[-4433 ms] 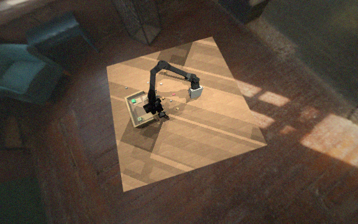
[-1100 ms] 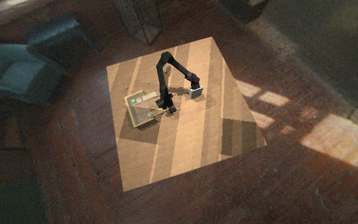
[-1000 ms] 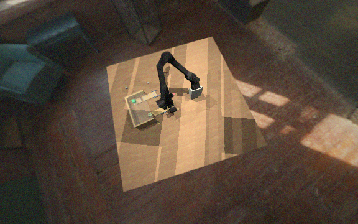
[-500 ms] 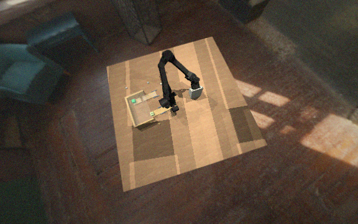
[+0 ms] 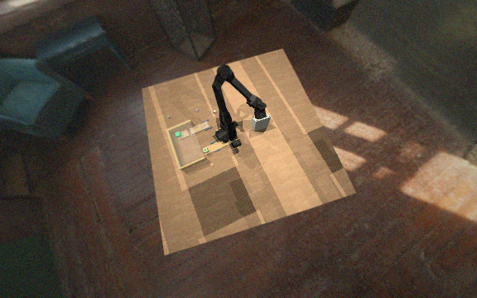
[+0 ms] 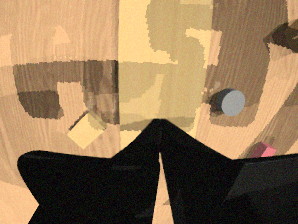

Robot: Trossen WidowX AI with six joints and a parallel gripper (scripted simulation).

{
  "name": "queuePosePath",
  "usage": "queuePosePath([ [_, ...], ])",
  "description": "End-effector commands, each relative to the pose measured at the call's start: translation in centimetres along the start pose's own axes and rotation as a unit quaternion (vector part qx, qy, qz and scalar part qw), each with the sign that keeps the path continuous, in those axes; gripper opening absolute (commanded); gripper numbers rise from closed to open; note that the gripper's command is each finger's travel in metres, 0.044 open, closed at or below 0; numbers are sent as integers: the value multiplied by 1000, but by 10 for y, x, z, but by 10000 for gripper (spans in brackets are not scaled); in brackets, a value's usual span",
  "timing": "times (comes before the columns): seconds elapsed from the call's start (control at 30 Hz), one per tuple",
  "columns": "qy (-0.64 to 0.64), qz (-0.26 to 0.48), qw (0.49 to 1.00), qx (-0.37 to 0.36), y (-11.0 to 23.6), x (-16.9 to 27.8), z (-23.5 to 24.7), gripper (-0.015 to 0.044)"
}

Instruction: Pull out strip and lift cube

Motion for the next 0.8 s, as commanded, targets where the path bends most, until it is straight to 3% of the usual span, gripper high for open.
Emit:
queuePosePath([
  [0.0,3,14,1000,-3,-4,13,0,0],
  [0.77,3,14,1000,-3,-3,32,2,0],
])
Point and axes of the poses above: the point midway between the two fingers, 35 mm back from their tips, its own y axis back along the fingers, its own z axis across the jaws, x = y × z, the point moved 7 cm from there along y, back along the fingers, and after that the axes turned 5 degrees about y, right-handed, at the moved point
